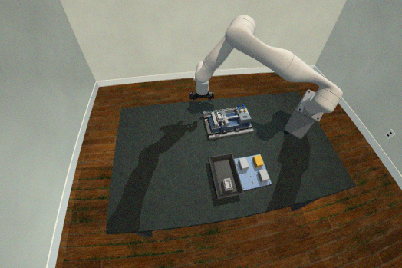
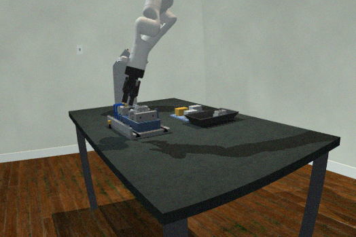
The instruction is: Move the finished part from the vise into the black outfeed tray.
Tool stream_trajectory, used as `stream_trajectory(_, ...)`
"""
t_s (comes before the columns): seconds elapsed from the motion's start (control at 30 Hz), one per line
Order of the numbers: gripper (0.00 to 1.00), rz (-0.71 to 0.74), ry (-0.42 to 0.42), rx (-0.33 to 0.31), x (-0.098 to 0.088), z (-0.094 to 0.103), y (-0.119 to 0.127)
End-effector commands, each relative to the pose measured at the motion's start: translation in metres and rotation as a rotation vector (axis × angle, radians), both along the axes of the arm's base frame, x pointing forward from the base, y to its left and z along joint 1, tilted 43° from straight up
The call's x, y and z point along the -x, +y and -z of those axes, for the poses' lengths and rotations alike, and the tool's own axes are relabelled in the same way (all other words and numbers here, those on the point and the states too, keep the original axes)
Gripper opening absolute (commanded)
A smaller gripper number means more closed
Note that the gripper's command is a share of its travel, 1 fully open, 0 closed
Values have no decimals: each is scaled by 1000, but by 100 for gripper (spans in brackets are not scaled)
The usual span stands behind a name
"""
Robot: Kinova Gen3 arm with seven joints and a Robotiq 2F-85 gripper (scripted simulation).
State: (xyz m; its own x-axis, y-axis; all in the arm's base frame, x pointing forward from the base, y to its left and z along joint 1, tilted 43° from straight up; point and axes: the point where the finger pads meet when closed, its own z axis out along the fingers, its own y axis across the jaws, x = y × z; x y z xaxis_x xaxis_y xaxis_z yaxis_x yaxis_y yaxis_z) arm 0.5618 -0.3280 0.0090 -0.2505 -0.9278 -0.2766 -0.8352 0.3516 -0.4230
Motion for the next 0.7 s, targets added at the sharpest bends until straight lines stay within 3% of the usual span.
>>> stream_trajectory(0.0, 100, 7, 0, 1, 2, 0, -4)
stream_trajectory(0.07, 100, 7, 0, 1, 2, 0, -4)
stream_trajectory(0.1, 100, -14, -5, -22, 14, 2, 5)
stream_trajectory(0.67, 100, -35, -12, -43, 24, 3, 15)
